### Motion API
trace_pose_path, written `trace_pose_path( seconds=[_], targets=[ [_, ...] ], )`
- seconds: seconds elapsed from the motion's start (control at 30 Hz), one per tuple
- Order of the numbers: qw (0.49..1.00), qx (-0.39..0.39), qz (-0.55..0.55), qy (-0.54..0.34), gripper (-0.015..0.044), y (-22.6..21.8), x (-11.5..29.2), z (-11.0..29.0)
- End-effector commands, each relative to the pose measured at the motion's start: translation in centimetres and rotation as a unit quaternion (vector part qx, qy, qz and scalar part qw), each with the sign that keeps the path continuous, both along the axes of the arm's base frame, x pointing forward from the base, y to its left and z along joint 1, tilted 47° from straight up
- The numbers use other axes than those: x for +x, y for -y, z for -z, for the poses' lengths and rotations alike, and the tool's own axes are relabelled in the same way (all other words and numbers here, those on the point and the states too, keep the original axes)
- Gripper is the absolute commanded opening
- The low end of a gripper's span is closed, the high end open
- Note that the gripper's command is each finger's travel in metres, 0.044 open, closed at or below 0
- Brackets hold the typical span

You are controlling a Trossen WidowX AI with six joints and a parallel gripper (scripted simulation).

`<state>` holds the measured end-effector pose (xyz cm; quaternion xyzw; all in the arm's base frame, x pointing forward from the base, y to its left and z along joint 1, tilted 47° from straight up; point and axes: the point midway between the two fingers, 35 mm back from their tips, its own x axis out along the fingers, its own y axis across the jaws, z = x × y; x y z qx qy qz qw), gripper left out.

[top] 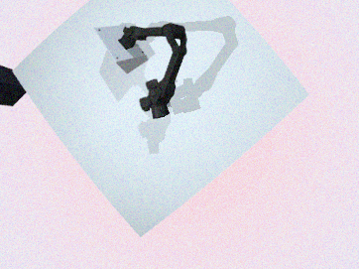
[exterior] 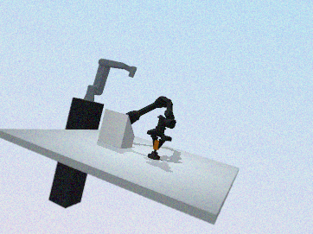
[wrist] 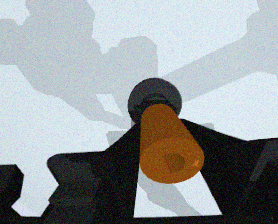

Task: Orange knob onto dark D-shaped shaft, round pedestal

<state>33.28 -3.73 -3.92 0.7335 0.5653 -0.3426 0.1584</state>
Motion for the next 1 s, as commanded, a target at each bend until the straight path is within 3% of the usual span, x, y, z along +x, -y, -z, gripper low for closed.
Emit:
trace_pose_path(
  seconds=[0.0, 0.97],
  targets=[
    [1.0, 0.002, 0.017, -0.014, 0.0, 0.17, 0.15, 0.06],
    [1.0, 0.002, 0.017, -0.014, 0.0, 0.13, 0.08, 0.01]
  ],
)
